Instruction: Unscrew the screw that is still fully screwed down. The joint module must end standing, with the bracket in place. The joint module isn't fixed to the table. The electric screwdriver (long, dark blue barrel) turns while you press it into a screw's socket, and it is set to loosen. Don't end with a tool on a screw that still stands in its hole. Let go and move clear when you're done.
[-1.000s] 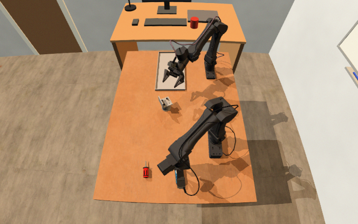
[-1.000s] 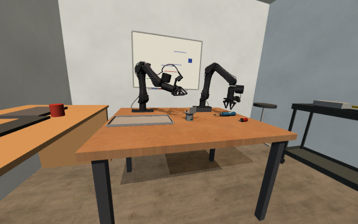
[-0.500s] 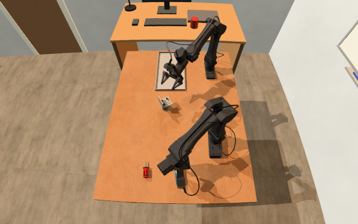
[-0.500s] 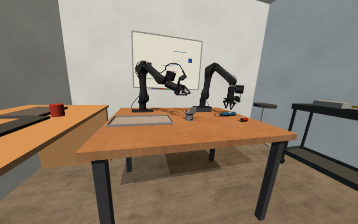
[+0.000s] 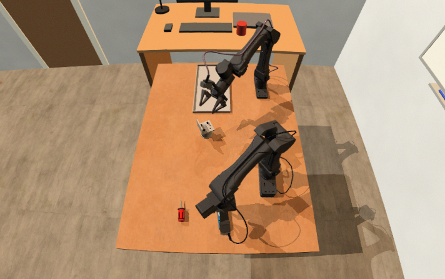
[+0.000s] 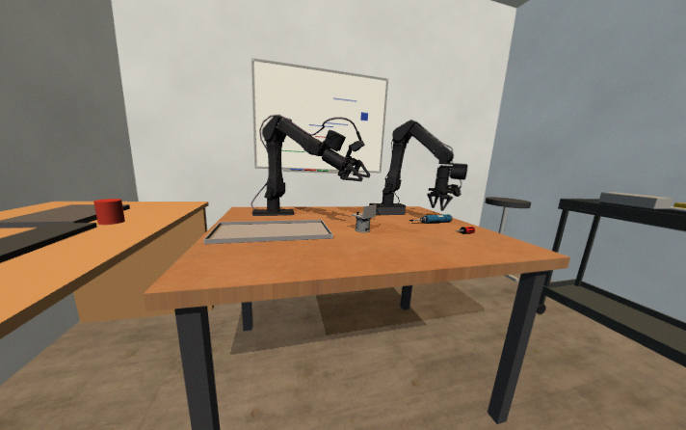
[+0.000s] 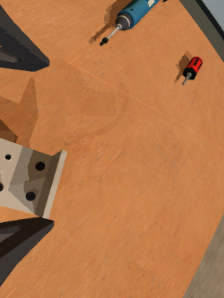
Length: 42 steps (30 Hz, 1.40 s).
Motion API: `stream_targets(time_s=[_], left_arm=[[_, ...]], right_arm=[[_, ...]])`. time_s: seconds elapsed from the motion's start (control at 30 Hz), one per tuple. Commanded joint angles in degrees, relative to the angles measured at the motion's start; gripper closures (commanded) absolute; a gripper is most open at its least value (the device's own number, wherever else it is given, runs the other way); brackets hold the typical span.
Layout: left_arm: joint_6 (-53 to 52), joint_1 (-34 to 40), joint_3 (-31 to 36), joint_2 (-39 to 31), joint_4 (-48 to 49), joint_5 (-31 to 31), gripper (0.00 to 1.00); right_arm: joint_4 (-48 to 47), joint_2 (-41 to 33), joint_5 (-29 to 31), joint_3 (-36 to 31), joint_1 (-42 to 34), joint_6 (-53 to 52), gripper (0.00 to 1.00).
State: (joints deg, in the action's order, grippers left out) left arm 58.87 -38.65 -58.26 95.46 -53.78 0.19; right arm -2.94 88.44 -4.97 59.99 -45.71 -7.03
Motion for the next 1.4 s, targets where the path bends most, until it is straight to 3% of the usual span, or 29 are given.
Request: stream_targets(time_s=[0.0,0.83,1.0,1.37], left_arm=[[0.1,-0.2,-2.3,-1.7,-0.8,-0.7,0.35],[0.1,-0.2,-2.3,-1.7,-0.8,-0.7,0.35],[0.1,-0.2,-2.3,-1.7,-0.8,-0.7,0.35],[0.1,-0.2,-2.3,-1.7,-0.8,-0.7,0.35]], right_arm=[[4.9,1.3,2.9,3.6,-1.7,-2.2,0.14],[25.6,6.7,16.3,21.0,-9.0,-12.9,0.14],[26.4,7.0,16.5,21.6,-8.5,-13.2,0.14],[37.0,9.5,23.9,30.4,-13.0,-18.7,0.14]])
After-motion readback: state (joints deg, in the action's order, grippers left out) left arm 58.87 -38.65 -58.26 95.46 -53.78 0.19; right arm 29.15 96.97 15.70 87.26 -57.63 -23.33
